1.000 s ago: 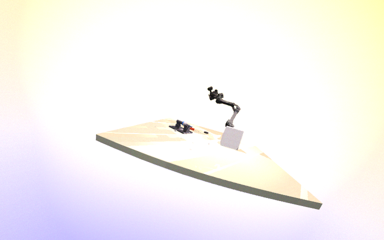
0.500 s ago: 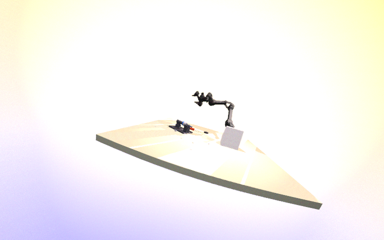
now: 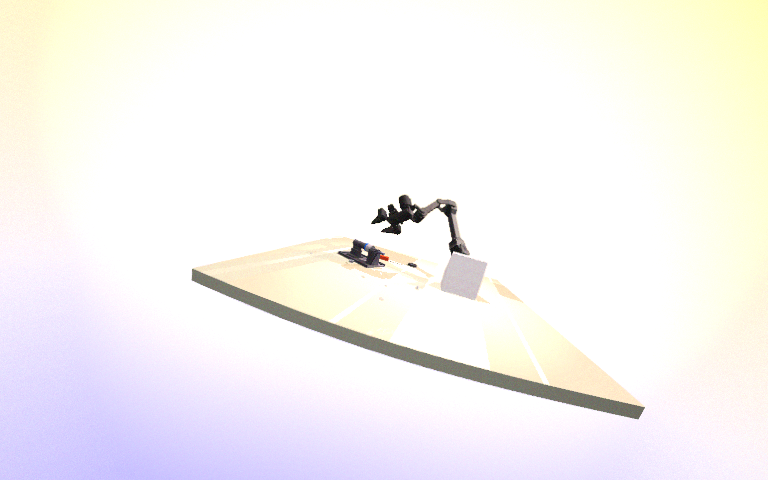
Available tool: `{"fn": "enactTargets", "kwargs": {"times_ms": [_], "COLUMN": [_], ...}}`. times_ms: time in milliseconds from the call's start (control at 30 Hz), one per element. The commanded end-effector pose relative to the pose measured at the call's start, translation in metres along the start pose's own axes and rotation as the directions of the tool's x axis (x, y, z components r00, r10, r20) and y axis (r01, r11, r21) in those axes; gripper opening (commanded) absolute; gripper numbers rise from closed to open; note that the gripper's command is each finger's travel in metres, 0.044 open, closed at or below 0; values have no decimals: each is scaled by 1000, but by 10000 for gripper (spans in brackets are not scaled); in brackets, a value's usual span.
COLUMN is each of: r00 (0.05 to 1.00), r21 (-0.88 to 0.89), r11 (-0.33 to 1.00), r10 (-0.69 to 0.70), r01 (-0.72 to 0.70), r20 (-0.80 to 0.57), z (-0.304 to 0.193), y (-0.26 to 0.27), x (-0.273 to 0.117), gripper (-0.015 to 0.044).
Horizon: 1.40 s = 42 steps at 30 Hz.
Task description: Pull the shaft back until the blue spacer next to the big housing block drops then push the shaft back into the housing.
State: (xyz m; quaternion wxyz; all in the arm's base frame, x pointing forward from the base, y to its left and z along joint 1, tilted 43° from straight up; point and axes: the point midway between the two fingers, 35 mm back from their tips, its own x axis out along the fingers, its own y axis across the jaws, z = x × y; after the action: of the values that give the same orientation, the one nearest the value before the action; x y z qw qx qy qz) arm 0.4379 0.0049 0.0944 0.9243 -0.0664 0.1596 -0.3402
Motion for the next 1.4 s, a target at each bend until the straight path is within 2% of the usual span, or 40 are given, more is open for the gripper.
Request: {"fn": "enactTargets", "kwargs": {"times_ms": [0, 133, 233, 1367], "r00": [995, 982, 977, 977], "r21": [-131, -301, -362, -362], "r11": [990, 945, 921, 921], "r10": [-70, -162, -193, -193], "r01": [61, 126, 147, 147], "r20": [-67, -97, -95, -95], "z": [-59, -119, -138, -134], "y": [-5, -22, -31, -33], "x": [-8, -23, -29, -26], "gripper": [440, 440, 440, 440]}}
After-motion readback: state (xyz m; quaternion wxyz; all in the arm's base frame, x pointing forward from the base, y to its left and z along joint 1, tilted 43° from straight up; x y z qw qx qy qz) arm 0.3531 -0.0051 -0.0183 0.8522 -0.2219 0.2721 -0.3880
